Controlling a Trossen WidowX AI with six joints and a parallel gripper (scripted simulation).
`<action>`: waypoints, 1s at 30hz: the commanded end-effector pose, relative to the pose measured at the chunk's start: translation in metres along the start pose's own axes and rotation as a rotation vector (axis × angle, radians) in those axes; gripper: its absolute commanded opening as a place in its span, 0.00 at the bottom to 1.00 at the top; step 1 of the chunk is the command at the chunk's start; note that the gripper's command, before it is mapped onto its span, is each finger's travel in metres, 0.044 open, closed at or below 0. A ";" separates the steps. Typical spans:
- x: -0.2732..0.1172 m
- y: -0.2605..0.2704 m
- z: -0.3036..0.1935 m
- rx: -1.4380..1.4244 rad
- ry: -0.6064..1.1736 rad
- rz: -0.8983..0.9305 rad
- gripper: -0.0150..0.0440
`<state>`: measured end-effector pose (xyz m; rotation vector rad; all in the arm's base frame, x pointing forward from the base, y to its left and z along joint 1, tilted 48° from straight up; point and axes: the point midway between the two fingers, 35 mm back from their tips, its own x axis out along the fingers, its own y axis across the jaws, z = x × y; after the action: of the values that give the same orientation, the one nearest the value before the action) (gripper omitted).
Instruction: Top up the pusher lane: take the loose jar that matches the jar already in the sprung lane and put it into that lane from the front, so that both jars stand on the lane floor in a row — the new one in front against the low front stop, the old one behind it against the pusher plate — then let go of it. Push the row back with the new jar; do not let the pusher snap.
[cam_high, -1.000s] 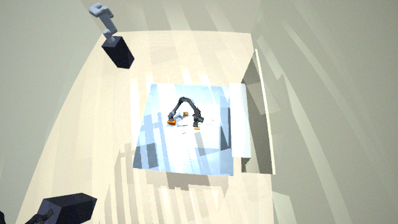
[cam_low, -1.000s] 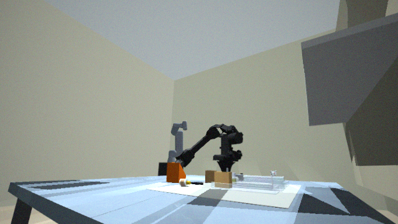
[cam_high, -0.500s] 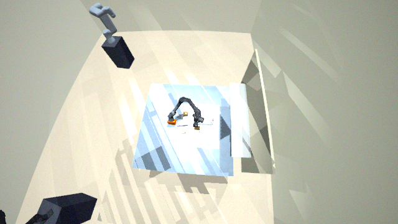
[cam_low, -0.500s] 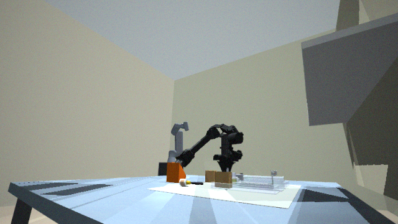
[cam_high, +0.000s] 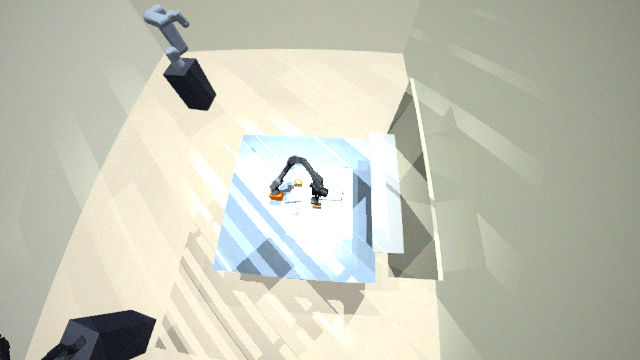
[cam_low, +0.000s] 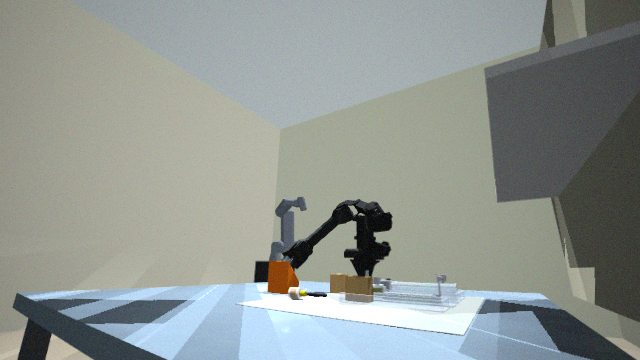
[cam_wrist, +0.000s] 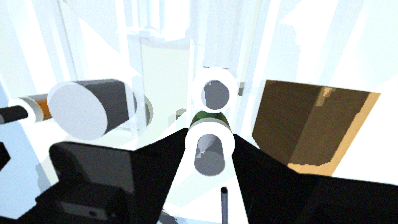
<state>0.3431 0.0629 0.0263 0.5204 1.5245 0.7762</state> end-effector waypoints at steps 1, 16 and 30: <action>0.002 0.001 0.003 -0.005 -0.014 0.010 0.25; 0.008 0.001 0.003 -0.005 -0.014 0.010 0.25; 0.013 0.001 0.002 -0.005 -0.014 0.010 0.25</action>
<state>0.3410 0.0718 0.0180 0.5221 1.5226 0.7783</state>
